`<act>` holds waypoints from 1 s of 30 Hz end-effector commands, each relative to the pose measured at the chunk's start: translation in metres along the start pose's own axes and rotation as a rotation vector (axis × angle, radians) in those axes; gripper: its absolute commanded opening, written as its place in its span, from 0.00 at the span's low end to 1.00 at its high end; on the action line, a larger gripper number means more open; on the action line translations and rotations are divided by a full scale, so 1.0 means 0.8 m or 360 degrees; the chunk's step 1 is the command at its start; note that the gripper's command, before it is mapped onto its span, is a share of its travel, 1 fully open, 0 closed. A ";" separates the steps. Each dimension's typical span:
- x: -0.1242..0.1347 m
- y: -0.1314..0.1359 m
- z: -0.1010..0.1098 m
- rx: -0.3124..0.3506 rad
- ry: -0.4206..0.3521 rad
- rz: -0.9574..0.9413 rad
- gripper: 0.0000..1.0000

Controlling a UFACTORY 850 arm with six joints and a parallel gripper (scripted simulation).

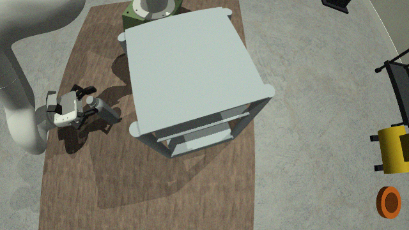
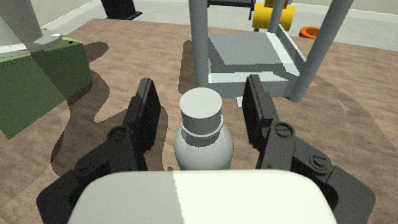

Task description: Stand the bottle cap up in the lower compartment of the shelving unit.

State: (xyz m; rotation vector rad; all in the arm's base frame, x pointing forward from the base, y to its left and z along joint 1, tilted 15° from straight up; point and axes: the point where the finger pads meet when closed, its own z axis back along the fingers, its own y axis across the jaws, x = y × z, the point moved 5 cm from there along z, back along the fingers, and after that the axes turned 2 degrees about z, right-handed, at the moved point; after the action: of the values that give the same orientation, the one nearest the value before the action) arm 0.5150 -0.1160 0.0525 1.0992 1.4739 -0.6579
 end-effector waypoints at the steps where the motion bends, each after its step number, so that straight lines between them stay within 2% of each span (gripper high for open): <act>1: 0.015 0.000 0.001 -0.0001 -0.0002 0.0002 0.74; 20: 0.068 -0.001 0.001 -0.0001 -0.0002 0.0002 0.74; 30: 0.084 -0.002 0.001 -0.0001 -0.0002 0.0002 0.74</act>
State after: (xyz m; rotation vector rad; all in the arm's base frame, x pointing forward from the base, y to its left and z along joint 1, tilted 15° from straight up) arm 0.5175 -0.0999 -0.0092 1.0992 1.4735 -0.6576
